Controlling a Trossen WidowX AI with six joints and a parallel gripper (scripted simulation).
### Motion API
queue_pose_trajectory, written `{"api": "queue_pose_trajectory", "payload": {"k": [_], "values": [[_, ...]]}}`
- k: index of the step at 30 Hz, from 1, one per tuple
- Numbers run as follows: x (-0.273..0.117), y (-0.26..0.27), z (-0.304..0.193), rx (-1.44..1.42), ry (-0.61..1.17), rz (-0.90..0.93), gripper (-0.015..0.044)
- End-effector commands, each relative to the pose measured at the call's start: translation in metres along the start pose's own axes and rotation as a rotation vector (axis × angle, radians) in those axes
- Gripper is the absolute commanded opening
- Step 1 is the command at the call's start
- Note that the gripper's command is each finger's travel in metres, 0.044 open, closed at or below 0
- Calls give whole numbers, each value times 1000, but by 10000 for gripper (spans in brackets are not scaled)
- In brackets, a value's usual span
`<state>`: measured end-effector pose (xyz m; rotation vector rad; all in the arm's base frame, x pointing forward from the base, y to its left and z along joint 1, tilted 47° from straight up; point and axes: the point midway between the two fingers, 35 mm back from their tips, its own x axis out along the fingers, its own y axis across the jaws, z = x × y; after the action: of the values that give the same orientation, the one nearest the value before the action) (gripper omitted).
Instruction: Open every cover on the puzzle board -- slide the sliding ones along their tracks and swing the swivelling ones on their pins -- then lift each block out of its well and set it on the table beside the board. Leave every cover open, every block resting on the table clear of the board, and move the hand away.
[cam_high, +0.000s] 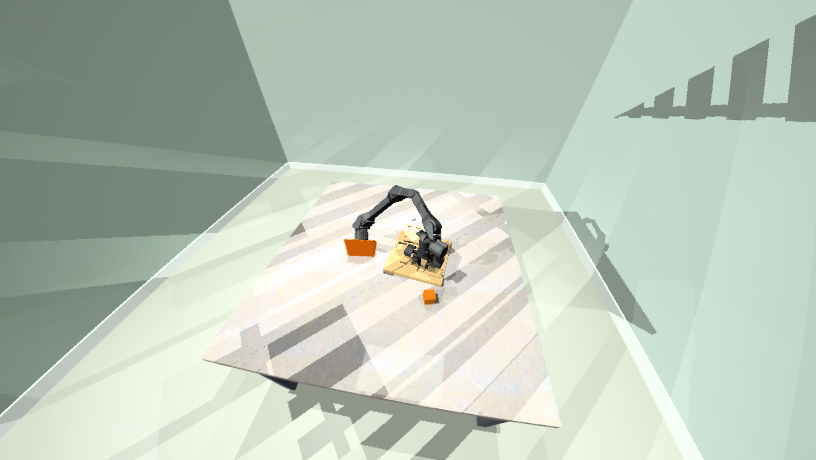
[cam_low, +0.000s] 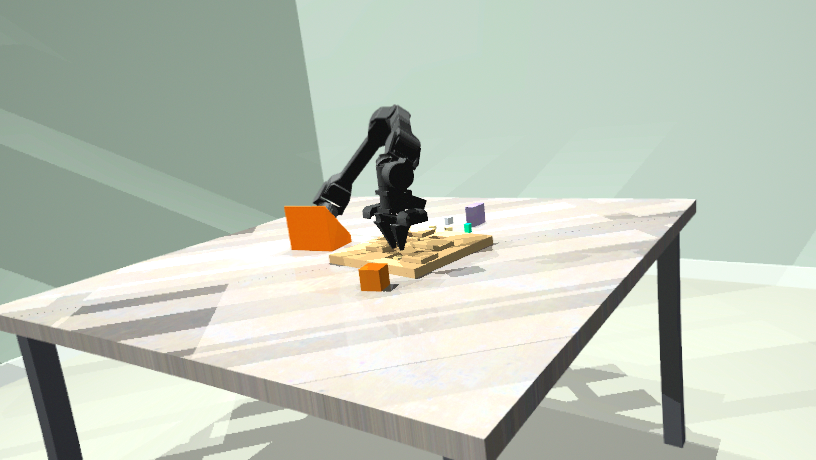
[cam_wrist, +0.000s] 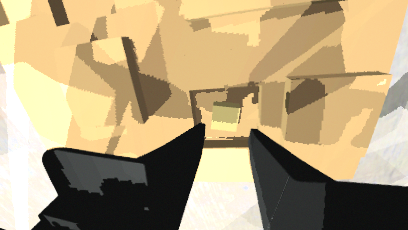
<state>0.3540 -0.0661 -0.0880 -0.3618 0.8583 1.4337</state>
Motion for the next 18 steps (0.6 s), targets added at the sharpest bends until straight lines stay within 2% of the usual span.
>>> {"api": "queue_pose_trajectory", "payload": {"k": [1, 18], "values": [[4, 0, 0, 4, -5, -1, 144], [16, 1, 1, 4, -6, -1, 144]]}}
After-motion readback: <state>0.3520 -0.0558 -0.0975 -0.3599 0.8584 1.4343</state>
